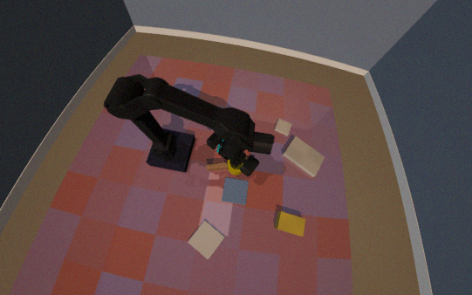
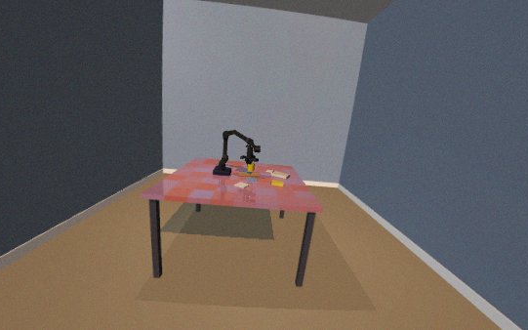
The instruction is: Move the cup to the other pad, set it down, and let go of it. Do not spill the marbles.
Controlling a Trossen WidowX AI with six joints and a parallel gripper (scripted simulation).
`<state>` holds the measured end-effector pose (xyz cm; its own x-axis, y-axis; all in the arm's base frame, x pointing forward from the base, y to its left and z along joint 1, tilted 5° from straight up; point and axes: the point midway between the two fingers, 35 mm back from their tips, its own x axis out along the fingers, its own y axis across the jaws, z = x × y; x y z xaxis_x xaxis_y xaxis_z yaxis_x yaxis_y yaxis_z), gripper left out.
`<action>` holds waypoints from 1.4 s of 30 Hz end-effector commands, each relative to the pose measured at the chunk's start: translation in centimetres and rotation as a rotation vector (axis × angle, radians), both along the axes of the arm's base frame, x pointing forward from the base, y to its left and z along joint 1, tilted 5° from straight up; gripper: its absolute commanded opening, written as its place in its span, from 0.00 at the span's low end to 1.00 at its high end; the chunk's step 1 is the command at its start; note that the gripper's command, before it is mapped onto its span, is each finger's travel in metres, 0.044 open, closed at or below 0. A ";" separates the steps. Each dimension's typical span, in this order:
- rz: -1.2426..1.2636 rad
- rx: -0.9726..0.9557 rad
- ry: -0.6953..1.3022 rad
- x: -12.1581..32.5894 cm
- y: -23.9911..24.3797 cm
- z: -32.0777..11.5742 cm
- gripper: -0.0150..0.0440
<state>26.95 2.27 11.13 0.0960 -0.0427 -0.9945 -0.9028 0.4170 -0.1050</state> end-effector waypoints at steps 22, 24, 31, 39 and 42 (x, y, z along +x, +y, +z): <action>-0.004 0.001 0.007 -1.7 4.3 -0.3 0.25; -0.004 0.002 0.007 -1.9 4.7 -0.3 0.25; -0.004 0.003 0.007 -2.4 5.9 -0.4 0.25; -0.004 0.004 0.008 -2.9 7.3 -0.5 0.25; -0.004 0.005 0.008 -3.2 7.8 -0.5 0.25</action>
<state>24.07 9.64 10.67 0.0904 -0.0345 -0.9953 -0.9033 0.4180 -0.0965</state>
